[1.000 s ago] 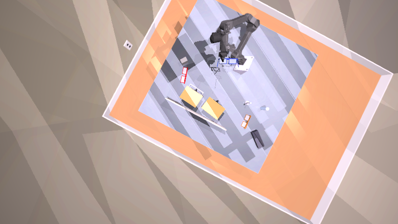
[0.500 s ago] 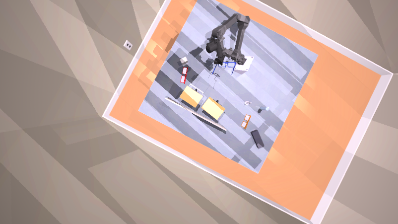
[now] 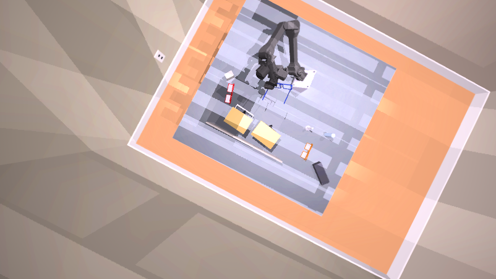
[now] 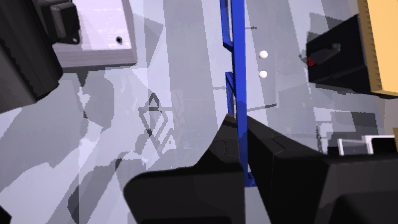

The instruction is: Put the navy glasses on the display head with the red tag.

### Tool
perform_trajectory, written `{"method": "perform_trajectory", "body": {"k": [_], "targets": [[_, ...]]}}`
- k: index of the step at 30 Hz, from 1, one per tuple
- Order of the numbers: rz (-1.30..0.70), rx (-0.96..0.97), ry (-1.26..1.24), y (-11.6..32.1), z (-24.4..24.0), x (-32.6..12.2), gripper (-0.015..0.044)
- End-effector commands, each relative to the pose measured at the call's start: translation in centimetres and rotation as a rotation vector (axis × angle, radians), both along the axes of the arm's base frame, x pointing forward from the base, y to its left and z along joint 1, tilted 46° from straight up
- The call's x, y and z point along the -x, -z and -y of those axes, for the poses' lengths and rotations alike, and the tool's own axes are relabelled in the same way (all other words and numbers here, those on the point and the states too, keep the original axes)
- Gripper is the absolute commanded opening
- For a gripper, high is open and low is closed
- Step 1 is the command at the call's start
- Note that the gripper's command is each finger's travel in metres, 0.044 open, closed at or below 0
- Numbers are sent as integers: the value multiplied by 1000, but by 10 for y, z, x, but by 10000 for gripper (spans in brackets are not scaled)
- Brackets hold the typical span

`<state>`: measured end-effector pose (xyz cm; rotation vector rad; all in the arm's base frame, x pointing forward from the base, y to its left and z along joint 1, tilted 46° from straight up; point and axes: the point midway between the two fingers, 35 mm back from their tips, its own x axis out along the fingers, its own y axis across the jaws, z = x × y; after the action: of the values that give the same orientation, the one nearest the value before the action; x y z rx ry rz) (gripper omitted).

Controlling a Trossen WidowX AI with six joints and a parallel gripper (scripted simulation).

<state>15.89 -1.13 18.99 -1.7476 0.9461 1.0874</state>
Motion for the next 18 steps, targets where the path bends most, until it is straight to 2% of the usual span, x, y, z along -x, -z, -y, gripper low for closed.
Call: {"method": "perform_trajectory", "body": {"k": [1, 18], "targets": [[-27, 12, 42, 4, -2, -7, 0], [-132, 141, 239, 33, -19, -38, 0]]}}
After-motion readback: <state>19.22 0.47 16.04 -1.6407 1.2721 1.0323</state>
